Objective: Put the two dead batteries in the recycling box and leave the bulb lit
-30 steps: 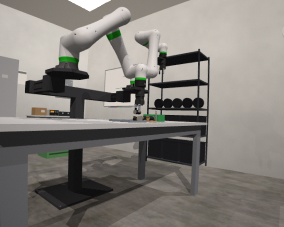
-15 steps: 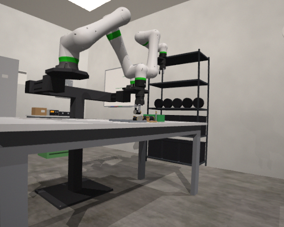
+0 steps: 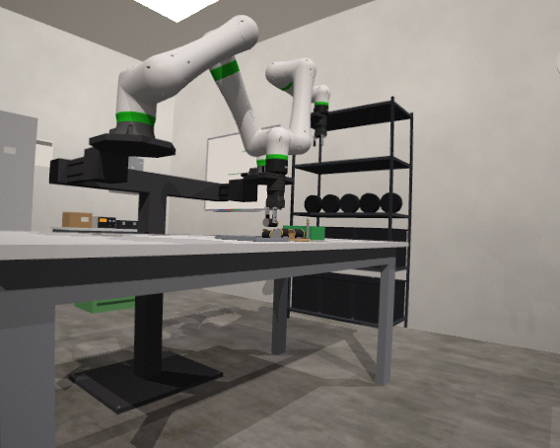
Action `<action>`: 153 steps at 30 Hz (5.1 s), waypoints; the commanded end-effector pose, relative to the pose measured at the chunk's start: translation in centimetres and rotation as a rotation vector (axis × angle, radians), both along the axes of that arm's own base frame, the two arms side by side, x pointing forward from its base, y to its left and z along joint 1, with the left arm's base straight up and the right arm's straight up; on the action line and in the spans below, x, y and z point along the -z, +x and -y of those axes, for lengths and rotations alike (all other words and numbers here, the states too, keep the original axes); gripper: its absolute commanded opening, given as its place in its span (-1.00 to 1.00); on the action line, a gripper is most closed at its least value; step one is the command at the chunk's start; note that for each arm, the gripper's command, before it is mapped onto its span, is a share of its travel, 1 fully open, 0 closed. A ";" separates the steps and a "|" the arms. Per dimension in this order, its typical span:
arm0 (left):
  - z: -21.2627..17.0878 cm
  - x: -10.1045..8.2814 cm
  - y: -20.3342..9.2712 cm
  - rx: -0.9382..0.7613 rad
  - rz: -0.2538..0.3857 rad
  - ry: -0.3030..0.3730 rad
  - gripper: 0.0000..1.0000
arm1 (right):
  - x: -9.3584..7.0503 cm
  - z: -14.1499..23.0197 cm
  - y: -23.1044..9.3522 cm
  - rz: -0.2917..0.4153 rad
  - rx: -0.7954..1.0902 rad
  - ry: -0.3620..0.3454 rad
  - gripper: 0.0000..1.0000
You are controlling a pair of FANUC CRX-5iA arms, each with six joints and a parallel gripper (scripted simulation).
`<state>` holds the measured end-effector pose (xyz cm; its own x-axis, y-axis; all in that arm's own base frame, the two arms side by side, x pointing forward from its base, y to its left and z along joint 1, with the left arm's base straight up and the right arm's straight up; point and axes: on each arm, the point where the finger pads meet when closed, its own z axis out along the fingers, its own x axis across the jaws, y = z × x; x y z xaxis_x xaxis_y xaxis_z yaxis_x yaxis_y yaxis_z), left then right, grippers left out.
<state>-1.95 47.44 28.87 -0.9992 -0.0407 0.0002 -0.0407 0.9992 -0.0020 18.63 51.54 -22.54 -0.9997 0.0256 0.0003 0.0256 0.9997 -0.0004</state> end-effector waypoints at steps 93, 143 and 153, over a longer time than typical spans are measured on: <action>0.0 -0.1 0.0 0.000 0.000 0.002 1.00 | 3.8 -0.1 0.0 0.001 0.000 0.002 0.81; 0.0 -0.1 0.0 0.000 0.000 0.002 1.00 | -2.7 -0.1 0.0 0.001 0.000 0.002 0.81; 0.0 -0.1 0.0 0.000 0.000 0.002 1.00 | -2.7 -0.1 0.0 0.001 0.000 0.002 0.81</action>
